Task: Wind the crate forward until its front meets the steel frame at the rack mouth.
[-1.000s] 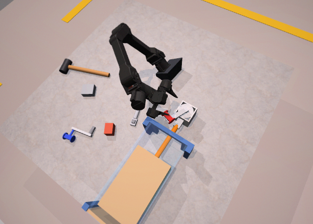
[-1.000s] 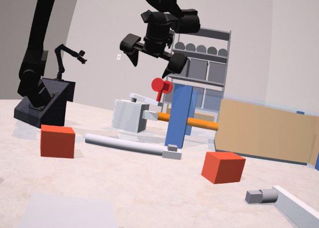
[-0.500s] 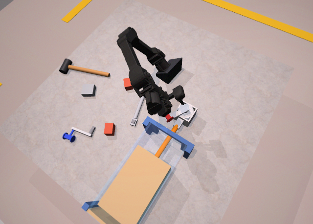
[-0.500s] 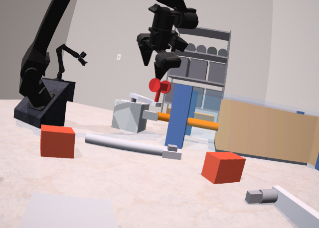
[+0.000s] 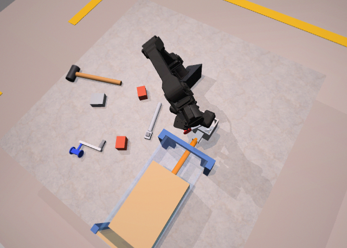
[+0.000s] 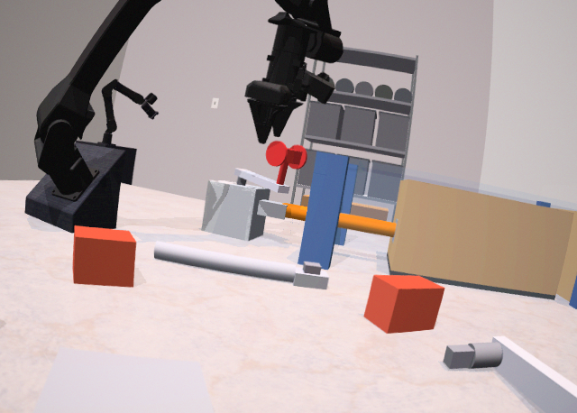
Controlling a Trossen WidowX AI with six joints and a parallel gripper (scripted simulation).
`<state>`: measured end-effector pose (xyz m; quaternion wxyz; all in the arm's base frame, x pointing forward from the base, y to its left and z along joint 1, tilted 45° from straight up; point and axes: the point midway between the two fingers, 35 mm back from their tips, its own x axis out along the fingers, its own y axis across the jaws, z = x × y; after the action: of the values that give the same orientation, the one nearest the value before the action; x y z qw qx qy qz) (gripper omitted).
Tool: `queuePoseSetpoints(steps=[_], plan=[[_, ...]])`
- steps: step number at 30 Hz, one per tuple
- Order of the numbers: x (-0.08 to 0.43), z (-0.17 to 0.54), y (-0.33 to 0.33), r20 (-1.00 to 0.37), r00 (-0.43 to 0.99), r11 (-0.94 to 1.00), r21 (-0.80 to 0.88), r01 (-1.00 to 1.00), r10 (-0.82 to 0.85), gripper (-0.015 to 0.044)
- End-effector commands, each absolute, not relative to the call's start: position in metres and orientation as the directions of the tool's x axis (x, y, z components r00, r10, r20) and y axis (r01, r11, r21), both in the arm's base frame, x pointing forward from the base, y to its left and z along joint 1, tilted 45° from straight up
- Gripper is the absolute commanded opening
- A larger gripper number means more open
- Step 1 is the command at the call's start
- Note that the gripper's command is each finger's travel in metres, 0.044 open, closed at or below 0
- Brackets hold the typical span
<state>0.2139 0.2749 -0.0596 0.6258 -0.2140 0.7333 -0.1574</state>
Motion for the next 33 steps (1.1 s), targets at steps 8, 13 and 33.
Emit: queuePoseSetpoints(steps=[8,13,33], plan=[[0.206,-0.076,0.276,-0.726,-0.002,0.677,-0.642,0.360,-0.688,0.0440],[0.206,-0.076,0.276,-0.726,-0.002,0.677,-0.642,0.360,-0.688,0.0440],[0.204,-0.098,0.244,-0.726,-0.001,0.641,-0.609,0.466,-0.688,0.0440]])
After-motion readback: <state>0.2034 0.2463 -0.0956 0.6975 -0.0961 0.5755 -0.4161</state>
